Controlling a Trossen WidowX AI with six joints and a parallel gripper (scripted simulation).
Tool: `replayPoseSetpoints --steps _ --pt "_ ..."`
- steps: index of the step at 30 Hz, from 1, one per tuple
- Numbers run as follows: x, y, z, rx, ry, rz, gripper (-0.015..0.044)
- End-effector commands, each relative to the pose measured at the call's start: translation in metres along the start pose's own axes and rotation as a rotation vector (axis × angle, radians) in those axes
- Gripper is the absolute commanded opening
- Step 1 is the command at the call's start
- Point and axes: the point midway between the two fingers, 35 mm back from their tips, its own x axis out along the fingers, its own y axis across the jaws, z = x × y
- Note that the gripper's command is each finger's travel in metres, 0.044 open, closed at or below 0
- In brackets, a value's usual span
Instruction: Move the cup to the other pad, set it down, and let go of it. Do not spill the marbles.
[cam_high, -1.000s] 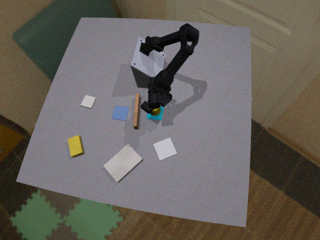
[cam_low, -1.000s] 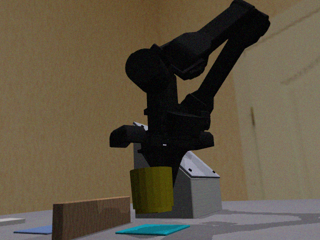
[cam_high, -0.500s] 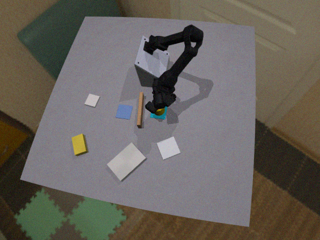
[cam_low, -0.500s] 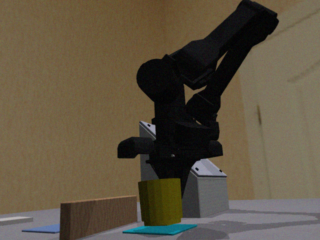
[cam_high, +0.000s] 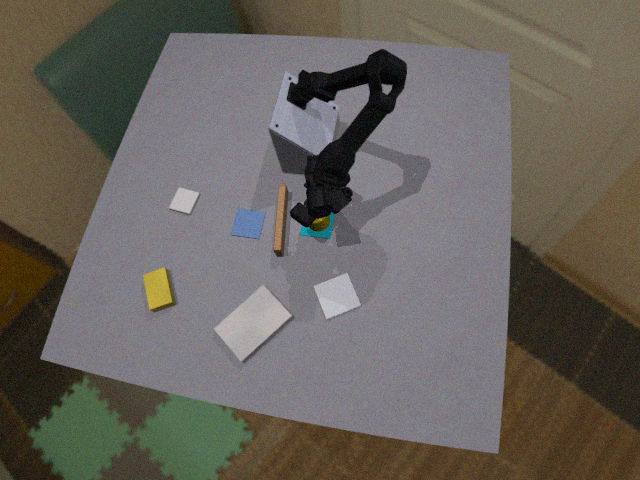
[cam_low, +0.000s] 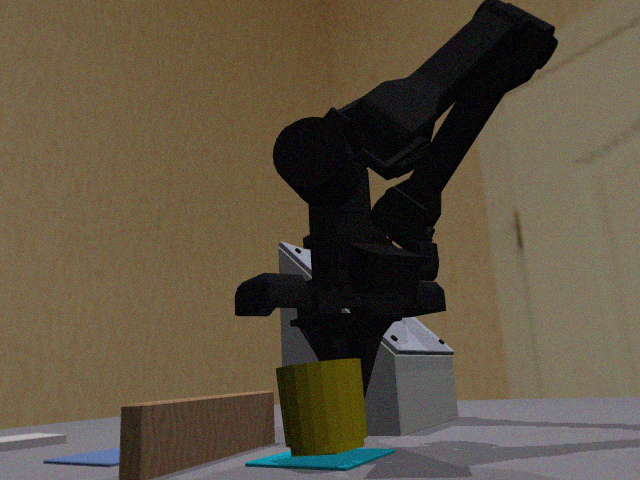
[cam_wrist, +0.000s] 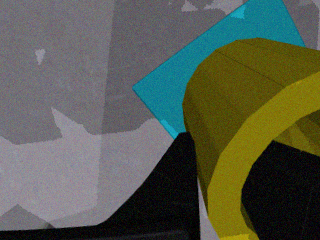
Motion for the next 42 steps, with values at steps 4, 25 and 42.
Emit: replayPoseSetpoints --steps 4,25,42 --pt "0.000 0.000 0.000 -0.002 0.000 0.000 0.0147" --pt "-0.022 -0.002 0.000 0.000 0.005 -0.001 0.0147" --pt "-0.045 -0.003 -0.003 0.002 0.008 -0.001 0.0147"
